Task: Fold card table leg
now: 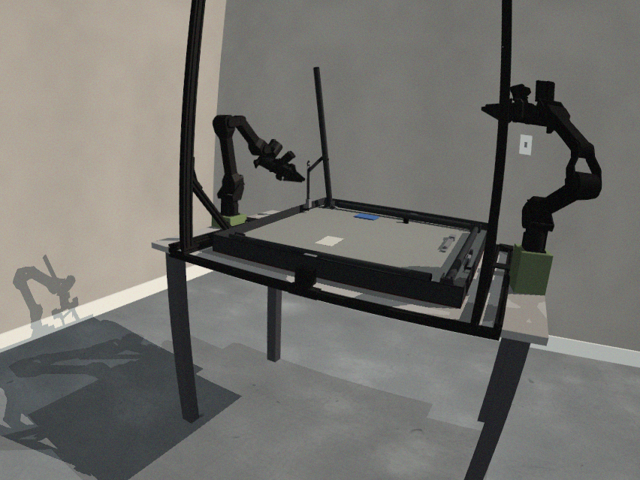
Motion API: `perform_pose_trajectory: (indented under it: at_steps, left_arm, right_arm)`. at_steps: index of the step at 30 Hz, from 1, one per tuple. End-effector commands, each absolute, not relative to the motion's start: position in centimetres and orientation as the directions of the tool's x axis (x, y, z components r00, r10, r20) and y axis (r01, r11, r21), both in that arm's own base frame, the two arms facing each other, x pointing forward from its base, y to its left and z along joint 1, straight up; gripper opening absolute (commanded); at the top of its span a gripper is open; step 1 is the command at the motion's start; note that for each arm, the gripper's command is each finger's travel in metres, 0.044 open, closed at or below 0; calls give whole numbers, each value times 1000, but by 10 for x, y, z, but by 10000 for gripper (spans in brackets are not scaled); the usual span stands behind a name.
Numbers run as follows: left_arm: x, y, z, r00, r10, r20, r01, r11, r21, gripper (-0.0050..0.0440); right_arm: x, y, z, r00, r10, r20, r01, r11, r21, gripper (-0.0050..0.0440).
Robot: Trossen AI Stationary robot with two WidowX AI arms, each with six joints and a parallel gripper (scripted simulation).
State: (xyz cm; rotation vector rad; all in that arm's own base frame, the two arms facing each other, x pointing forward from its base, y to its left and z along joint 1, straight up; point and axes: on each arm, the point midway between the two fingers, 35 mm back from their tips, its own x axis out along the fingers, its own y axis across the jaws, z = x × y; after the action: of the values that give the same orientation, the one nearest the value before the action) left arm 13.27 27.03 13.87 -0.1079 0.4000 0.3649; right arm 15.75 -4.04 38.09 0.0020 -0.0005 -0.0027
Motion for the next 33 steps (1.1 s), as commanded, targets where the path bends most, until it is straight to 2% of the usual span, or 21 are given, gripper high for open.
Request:
perform_pose_trajectory:
  at_steps: [1,6,8,27,33]
  left_arm:
    - [120,268,141,861,306,-405,-351,936,-39,290]
    - [126,269,138,857,304,-415,-365,928,-75,290]
    - [123,269,137,857,254,-449,-364,914,-177,290]
    - [115,258,148,865,40,-500,-351,760,-547,290]
    - [115,258,149,865,38,-500,-351,758,-550,290]
  right_arm:
    - [158,-40,381,1000,0,0,0,1000,0,400]
    - [158,-40,381,1000,0,0,0,1000,0,400]
    - [158,-40,381,1000,0,0,0,1000,0,400]
    - [158,-40,381,1000,0,0,0,1000,0,400]
    - [158,-40,381,1000,0,0,0,1000,0,400]
